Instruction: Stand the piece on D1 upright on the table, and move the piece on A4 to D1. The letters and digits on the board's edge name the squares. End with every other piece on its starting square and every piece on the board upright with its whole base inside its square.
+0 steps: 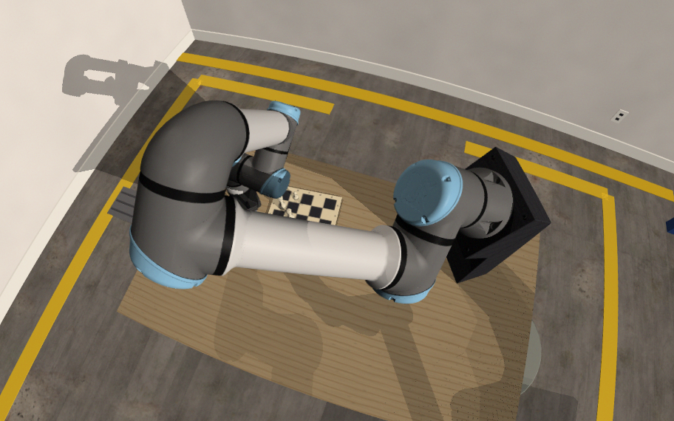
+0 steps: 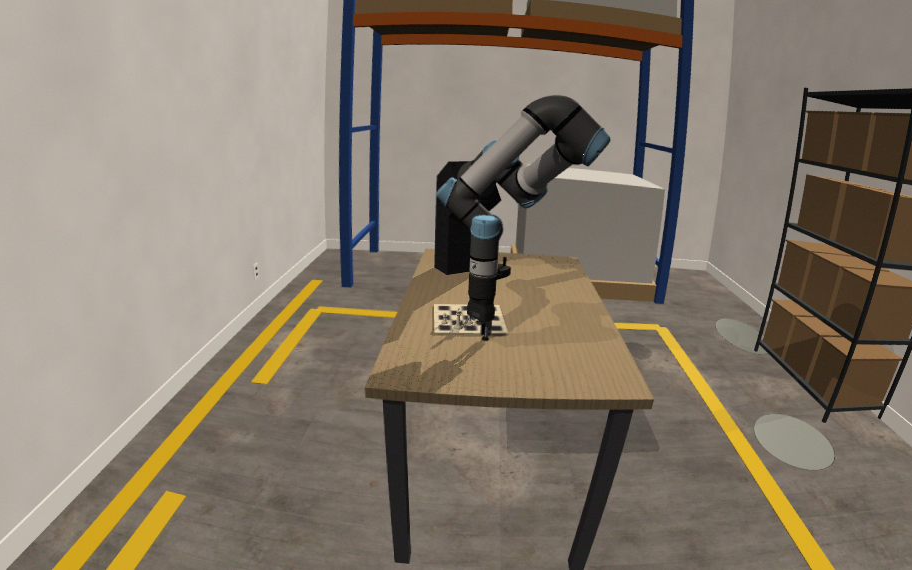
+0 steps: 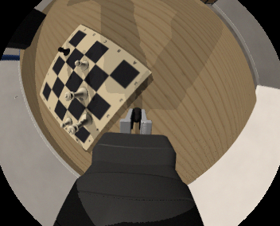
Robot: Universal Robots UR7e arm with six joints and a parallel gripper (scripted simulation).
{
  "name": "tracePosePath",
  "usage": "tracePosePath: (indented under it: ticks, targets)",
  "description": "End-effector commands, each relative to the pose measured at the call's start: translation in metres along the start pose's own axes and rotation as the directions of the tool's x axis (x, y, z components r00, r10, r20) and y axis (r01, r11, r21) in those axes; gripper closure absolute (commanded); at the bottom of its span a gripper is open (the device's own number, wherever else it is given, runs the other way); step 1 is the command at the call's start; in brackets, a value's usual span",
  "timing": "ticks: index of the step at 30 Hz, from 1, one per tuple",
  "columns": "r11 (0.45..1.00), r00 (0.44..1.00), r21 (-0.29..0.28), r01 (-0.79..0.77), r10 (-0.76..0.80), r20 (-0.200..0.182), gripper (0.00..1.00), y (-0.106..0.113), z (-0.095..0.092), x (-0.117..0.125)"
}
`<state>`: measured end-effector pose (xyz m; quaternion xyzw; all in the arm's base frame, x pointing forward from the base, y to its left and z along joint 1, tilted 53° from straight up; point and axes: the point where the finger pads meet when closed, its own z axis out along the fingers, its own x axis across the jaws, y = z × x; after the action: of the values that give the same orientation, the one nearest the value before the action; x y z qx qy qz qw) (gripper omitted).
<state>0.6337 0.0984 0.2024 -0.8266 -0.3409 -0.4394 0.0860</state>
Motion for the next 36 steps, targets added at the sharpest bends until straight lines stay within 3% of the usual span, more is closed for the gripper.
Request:
tracePosePath:
  ticks: [1, 8, 9, 13, 14, 16, 17, 19, 20, 22, 23, 36]
  targets:
    - [1.000, 1.000, -0.001, 0.001, -0.001, -0.001, 1.00, 0.0003, -0.0004, 0.0004]
    - [1.000, 1.000, -0.001, 0.001, -0.001, -0.001, 1.00, 0.0003, -0.0004, 0.0004]
    - [1.000, 1.000, -0.001, 0.001, -0.001, -0.001, 0.85, 0.0003, -0.0004, 0.0004]
    - [1.000, 1.000, -0.001, 0.001, -0.001, -0.001, 0.85, 0.0003, -0.0004, 0.0004]
    - [1.000, 1.000, -0.001, 0.001, -0.001, -0.001, 0.71, 0.0003, -0.0004, 0.0004]
    - [1.000, 1.000, -0.001, 0.001, -0.001, -0.001, 0.71, 0.0003, -0.0004, 0.0004]
    - [1.000, 1.000, -0.001, 0.001, -0.001, -0.001, 0.56, 0.0003, -0.0004, 0.0004]
    - [1.000, 1.000, -0.001, 0.001, -0.001, -0.001, 0.56, 0.0003, -0.0004, 0.0004]
    - [1.000, 1.000, -0.001, 0.001, -0.001, -0.001, 0.42, 0.0003, -0.0004, 0.0004]
    - [1.000, 1.000, -0.001, 0.001, -0.001, -0.001, 0.42, 0.0003, -0.0004, 0.0004]
    - [1.000, 1.000, -0.001, 0.001, -0.001, -0.001, 0.27, 0.0003, -0.0004, 0.0004]
    - [1.000, 1.000, -0.001, 0.001, -0.001, -0.001, 0.27, 0.0003, -0.0010, 0.0004]
